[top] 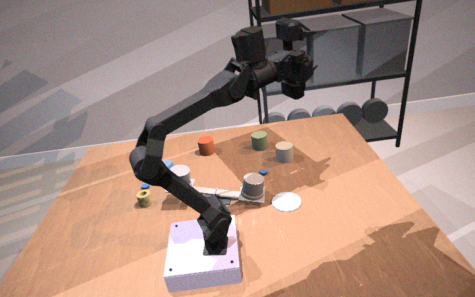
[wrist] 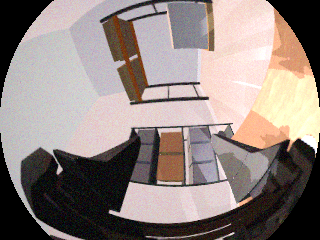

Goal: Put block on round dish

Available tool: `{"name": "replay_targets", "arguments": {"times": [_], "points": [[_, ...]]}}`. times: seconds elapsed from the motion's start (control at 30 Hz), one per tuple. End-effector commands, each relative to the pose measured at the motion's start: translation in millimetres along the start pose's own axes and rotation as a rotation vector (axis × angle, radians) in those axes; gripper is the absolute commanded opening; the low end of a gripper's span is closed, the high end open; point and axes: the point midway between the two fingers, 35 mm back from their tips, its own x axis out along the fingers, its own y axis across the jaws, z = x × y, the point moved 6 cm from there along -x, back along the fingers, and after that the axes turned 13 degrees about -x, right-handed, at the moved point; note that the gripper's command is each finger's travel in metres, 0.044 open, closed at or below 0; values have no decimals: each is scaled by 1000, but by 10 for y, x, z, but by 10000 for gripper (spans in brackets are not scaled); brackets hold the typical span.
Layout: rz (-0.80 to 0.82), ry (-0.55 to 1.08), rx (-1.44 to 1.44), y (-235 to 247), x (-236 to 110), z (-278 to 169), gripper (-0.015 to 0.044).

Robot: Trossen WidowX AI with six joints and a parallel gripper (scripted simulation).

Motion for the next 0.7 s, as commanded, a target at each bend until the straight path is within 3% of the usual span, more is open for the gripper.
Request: {"name": "replay_targets", "arguments": {"times": [0.0, 0.67], "points": [[-2, 3, -1, -3, -1, -9, 426], [-159, 335, -232, -386, -303, -974, 440]]}}
